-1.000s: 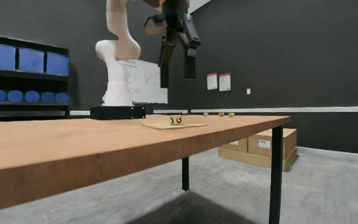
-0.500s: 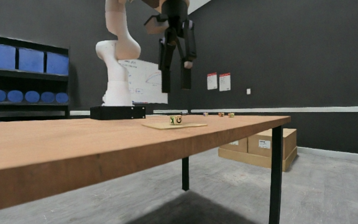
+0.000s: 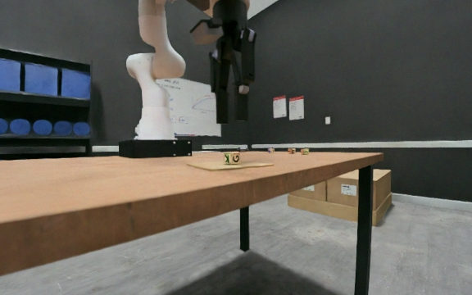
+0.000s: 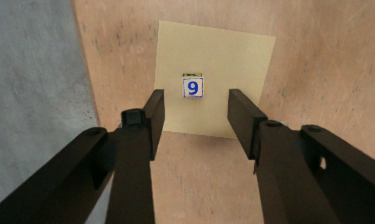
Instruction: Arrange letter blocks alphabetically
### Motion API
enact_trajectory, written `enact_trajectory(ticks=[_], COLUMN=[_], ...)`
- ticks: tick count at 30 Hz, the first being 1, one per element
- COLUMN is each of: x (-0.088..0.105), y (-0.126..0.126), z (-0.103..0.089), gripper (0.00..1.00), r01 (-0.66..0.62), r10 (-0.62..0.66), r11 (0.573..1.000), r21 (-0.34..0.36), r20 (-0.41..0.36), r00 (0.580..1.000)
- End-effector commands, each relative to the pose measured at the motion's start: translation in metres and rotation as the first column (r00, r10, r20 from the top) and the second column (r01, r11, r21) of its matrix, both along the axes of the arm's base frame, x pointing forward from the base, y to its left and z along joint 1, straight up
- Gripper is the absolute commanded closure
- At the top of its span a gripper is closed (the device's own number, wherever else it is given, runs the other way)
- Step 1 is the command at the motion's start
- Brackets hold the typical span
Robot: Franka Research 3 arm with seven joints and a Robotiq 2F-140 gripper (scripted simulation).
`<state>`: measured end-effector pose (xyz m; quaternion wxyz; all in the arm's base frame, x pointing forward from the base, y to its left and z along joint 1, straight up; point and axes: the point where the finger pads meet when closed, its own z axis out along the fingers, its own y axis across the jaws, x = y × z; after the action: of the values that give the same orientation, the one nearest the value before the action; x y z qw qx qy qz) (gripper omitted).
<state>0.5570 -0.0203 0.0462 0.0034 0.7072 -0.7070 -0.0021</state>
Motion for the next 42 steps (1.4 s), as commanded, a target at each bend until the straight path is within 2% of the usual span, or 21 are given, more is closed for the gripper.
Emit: enact_trajectory(ticks=[1,23,42], x=[0.001,0.001,0.001], y=[0.001,0.001,0.000], z=[0.000,-0.002,-0.022], gripper=[0.57,0.57,0.57], r01=[-0.016,-0.016,-0.016], r10=[0.016,0.016,0.016], r11=[1.000,1.000,1.000], r21=[0.001,0.001,0.001], r20=[0.002,0.002,0.002], r00=[1.000,1.000,1.000])
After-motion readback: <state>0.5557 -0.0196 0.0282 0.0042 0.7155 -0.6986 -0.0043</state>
